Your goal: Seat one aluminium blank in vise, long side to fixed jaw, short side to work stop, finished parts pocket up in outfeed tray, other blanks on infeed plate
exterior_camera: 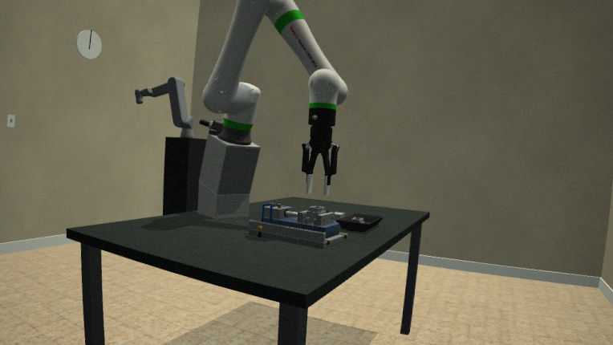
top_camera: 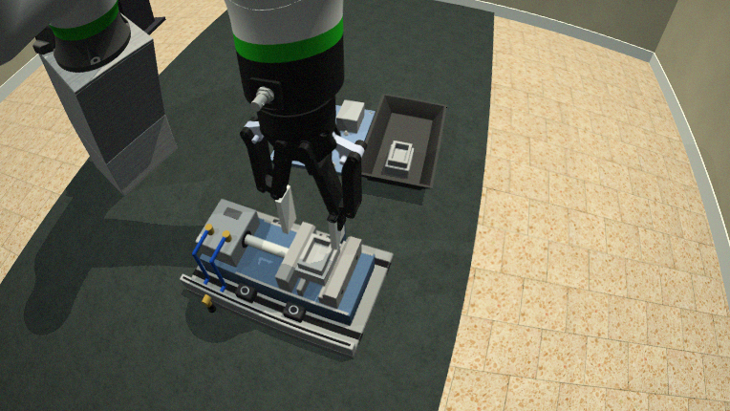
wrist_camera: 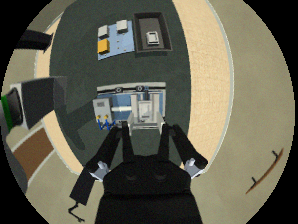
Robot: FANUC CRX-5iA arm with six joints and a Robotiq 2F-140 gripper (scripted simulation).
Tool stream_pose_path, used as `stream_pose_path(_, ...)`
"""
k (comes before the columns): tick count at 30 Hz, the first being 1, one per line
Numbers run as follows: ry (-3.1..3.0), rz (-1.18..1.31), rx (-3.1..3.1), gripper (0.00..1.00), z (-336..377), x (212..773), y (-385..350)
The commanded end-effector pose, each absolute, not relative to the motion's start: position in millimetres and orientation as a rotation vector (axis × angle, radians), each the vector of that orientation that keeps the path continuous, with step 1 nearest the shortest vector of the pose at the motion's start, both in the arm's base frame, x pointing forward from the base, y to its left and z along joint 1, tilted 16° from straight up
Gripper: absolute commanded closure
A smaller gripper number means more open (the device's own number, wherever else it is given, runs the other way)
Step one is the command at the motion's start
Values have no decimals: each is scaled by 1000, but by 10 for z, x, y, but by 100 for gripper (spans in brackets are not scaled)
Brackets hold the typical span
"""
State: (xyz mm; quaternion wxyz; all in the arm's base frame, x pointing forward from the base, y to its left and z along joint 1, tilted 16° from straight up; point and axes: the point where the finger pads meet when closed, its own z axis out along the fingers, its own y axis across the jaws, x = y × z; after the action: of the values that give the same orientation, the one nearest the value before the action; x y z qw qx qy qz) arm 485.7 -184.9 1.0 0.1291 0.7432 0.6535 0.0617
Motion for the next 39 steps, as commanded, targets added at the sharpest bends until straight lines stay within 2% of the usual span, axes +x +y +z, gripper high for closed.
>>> stream_pose_path(1, 1899, 179, 2160, 60, -43, 4874, -1856)
stream_pose_path(39, 1899, 179, 2160, 60, -356, 4960, -1891)
